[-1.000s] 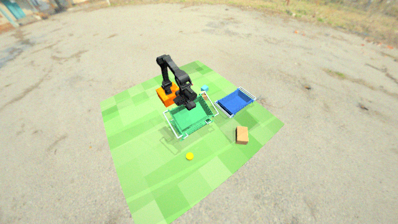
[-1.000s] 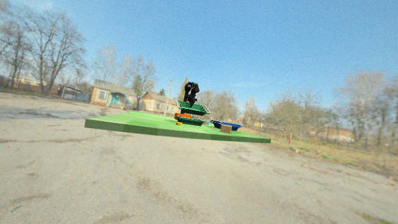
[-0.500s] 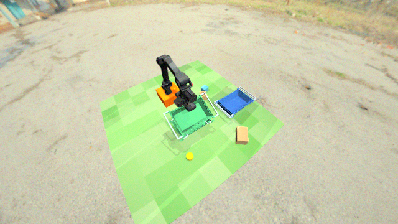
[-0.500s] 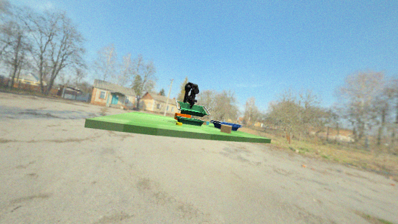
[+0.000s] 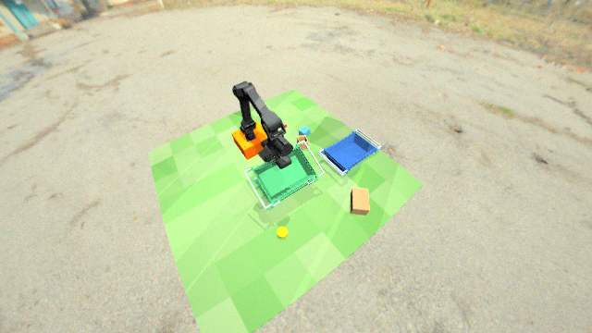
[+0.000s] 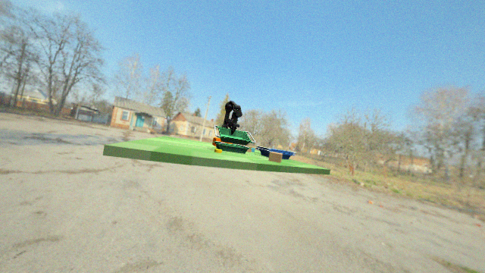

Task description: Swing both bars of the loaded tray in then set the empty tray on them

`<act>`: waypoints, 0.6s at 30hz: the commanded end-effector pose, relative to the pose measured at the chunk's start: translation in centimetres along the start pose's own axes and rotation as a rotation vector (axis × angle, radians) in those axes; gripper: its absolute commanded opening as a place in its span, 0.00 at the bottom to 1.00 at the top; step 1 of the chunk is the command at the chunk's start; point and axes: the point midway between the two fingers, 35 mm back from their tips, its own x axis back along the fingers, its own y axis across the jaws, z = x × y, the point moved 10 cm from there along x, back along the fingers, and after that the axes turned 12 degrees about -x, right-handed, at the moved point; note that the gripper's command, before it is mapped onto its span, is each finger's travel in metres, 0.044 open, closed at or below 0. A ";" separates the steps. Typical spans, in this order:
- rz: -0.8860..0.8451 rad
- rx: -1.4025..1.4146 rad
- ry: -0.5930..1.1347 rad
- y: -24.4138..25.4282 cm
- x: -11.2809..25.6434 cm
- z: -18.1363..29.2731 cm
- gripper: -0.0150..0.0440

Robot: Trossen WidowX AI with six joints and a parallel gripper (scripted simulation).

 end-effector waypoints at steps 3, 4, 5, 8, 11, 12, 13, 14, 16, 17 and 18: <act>-0.023 0.003 0.003 0.0 -0.5 0.0 0.25; -0.023 0.003 0.003 -0.1 -0.6 0.0 0.25; -0.023 0.003 0.003 -0.1 -0.6 0.0 0.25; -0.023 0.003 0.003 -0.2 -0.7 0.0 0.25; -0.023 0.003 0.003 -0.5 -1.0 -0.1 0.25; -0.023 0.003 0.003 -0.5 -1.0 -0.1 0.25; -0.023 0.003 0.003 -0.5 -1.0 -0.1 0.25; -0.022 0.003 0.003 -0.6 -1.1 -0.1 0.25; -0.022 0.003 0.003 -0.7 -1.2 -0.1 0.25; -0.022 0.003 0.003 -0.8 -1.4 -0.2 0.25; -0.022 0.003 0.003 -0.9 -1.5 -0.2 0.25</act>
